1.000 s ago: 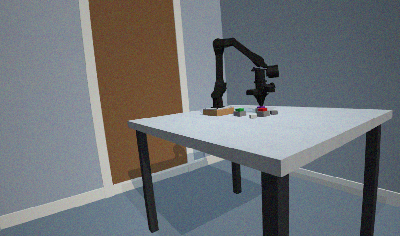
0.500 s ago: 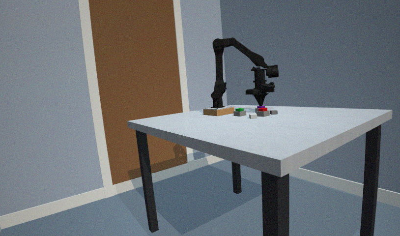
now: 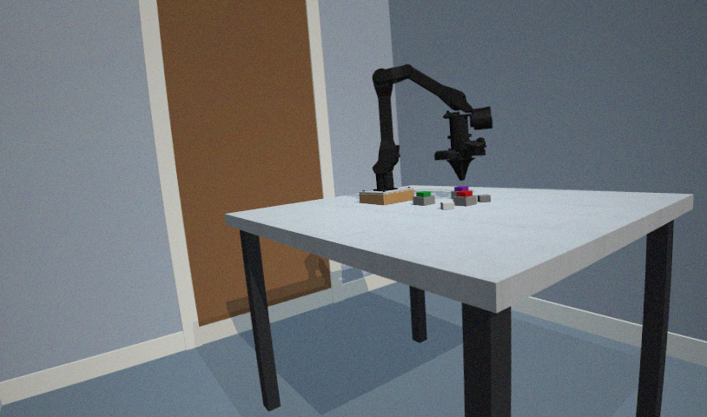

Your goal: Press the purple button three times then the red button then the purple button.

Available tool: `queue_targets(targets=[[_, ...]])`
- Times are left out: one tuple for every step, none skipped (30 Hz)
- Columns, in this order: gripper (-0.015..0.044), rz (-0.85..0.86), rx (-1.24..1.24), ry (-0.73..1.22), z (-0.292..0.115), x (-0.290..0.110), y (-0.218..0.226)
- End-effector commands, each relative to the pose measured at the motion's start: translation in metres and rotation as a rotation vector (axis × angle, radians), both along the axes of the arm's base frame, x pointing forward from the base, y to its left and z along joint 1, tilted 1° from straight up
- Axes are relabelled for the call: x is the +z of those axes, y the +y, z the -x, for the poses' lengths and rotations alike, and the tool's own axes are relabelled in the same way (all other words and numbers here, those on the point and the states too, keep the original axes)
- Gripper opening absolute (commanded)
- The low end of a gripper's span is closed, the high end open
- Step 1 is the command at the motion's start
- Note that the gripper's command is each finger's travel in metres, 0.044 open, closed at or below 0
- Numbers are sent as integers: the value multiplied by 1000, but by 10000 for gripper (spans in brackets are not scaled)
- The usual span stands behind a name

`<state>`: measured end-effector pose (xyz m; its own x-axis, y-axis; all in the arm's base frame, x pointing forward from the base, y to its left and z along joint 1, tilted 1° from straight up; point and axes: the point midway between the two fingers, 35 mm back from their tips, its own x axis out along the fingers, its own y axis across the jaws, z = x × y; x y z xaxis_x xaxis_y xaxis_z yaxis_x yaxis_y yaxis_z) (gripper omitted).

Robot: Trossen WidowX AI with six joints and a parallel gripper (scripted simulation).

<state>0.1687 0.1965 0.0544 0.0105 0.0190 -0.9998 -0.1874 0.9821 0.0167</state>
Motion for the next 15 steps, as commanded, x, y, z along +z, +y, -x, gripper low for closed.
queue_targets(targets=[[20, 12, 5, 4, 1, -9, -2], [20, 12, 5, 4, 1, -10, -2], [20, 12, 5, 4, 1, -12, -2], [20, 12, 5, 4, 1, -14, -2], [20, 12, 5, 4, 1, -15, -2], [20, 12, 5, 4, 1, -17, -2], [20, 12, 5, 4, 1, -18, -2], [20, 12, 5, 4, 1, -20, -2], [20, 12, 5, 4, 1, -22, -2], [20, 12, 5, 4, 1, -23, -3], [20, 12, 5, 4, 1, -25, -3], [20, 12, 5, 4, 1, -26, -3], [20, 12, 5, 4, 1, -27, -3], [20, 12, 5, 4, 1, -27, -3], [20, 12, 5, 4, 1, -27, -3]])
